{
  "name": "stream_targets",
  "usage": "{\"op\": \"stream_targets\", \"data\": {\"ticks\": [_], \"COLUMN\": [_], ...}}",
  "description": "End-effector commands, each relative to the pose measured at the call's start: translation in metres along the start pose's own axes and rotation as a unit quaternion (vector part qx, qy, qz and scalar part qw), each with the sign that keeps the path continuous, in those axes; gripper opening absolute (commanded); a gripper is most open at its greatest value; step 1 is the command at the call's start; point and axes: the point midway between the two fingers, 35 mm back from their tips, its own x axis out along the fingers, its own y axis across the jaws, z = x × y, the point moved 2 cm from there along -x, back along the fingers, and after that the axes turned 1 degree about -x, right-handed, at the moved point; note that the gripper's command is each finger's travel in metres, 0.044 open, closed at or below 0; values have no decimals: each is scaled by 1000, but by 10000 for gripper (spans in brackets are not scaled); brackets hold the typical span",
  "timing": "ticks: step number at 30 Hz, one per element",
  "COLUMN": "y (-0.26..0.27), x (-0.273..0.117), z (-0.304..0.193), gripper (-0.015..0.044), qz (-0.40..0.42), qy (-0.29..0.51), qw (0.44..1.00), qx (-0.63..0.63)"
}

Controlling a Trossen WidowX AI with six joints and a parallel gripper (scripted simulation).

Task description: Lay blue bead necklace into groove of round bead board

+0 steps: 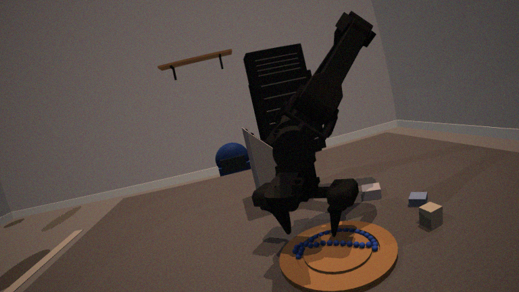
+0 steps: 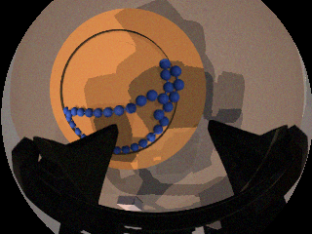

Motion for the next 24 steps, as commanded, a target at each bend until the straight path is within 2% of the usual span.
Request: {"op": "stream_targets", "data": {"ticks": [1, 10, 12, 17, 22, 24], "y": [0, 0, 4, 35, 69, 83], "x": [0, 0, -2, -11, -22, -27], "z": [0, 0, 2, 13, 19, 20], "gripper": [440, 440, 387, 256, 125, 120], "qz": [-1, -1, -1, -2, -1, -1], "qy": [-1, -1, -1, -1, -1, -1], "qw": [1000, 1000, 999, 957, 846, 784], "qx": [-1, -1, -36, -290, -534, -621]}}
